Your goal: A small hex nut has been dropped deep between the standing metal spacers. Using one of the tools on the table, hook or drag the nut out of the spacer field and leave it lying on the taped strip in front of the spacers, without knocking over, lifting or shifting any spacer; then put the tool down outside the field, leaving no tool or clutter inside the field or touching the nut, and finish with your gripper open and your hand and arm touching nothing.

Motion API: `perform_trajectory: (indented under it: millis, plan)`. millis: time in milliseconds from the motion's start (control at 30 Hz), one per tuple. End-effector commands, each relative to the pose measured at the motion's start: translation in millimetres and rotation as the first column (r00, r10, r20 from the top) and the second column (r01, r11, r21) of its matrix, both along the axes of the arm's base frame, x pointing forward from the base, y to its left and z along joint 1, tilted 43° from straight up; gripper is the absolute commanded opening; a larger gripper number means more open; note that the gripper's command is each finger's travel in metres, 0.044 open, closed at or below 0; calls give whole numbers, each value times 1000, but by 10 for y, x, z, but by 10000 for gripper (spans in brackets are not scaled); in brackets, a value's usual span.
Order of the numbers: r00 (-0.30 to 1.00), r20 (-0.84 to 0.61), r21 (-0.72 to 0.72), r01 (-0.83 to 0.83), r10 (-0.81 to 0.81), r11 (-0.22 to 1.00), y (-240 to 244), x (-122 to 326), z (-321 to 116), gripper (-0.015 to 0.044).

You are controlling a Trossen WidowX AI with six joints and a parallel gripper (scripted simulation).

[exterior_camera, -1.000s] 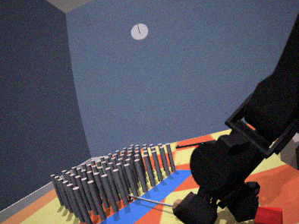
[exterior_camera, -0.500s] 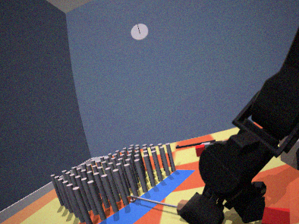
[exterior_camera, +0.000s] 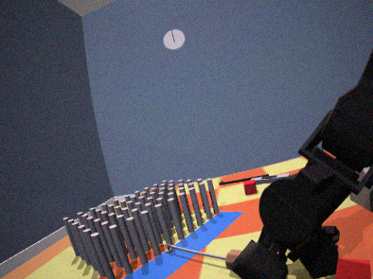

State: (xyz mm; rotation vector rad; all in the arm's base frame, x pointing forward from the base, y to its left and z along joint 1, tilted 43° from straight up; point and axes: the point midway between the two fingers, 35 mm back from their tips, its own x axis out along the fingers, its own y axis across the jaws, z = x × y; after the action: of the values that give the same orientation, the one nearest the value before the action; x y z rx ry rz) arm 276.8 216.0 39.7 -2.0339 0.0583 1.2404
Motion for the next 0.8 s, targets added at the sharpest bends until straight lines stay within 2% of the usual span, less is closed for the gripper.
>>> perform_trajectory:
  millis: [0, 767]
  plan:
    - [1000, -1, 0, 4, -4, 1000, -15, -18, 13, 0]
    - [1000, 4, 2, 1, -1, 1000, -126, 64, 148, 0]
